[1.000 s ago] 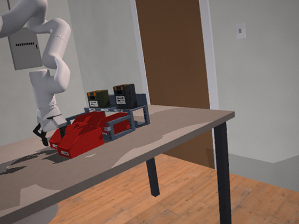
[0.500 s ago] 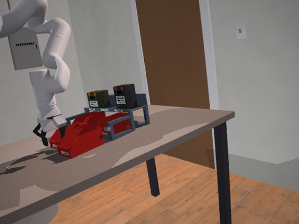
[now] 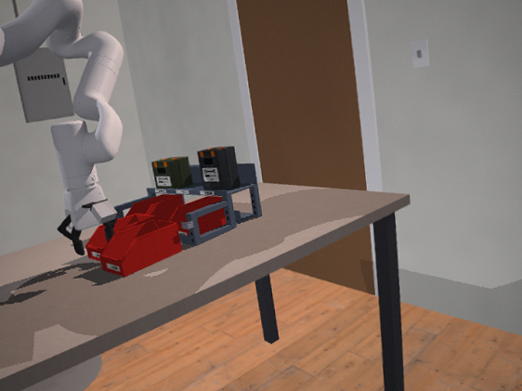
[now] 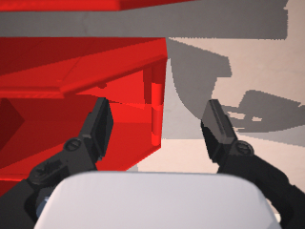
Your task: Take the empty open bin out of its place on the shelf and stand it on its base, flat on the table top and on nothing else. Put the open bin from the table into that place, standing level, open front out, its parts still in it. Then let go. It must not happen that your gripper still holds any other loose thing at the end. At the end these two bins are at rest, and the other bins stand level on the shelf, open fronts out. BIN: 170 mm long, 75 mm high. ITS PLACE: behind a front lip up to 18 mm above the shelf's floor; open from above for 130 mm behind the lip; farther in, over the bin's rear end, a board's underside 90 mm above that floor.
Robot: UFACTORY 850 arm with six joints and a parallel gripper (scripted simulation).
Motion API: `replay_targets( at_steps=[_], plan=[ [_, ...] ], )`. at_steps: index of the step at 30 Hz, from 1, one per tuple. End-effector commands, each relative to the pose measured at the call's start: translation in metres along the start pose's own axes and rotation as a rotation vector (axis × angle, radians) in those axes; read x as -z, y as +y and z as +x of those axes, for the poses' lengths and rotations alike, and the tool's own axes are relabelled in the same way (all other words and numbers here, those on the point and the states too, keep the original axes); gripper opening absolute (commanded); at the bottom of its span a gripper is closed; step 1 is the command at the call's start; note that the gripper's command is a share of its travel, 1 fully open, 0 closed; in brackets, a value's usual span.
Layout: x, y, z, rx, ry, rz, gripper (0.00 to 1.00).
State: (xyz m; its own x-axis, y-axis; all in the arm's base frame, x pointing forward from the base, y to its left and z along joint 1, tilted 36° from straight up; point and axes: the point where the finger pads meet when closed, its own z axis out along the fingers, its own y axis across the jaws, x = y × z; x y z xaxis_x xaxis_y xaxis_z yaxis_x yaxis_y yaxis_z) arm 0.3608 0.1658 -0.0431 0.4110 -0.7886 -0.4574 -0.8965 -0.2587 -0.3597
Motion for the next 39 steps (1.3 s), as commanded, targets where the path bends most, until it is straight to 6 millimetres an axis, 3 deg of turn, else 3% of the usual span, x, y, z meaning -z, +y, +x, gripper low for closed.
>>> replay_targets(
  at_steps=[1,21,39],
  plan=[
    [0.002,0.0,0.0,0.0,0.0,0.001,0.95],
    [0.027,0.0,0.0,0.0,0.0,0.001,0.95],
    [0.065,0.0,0.0,0.0,0.0,0.001,0.95]
  ],
)
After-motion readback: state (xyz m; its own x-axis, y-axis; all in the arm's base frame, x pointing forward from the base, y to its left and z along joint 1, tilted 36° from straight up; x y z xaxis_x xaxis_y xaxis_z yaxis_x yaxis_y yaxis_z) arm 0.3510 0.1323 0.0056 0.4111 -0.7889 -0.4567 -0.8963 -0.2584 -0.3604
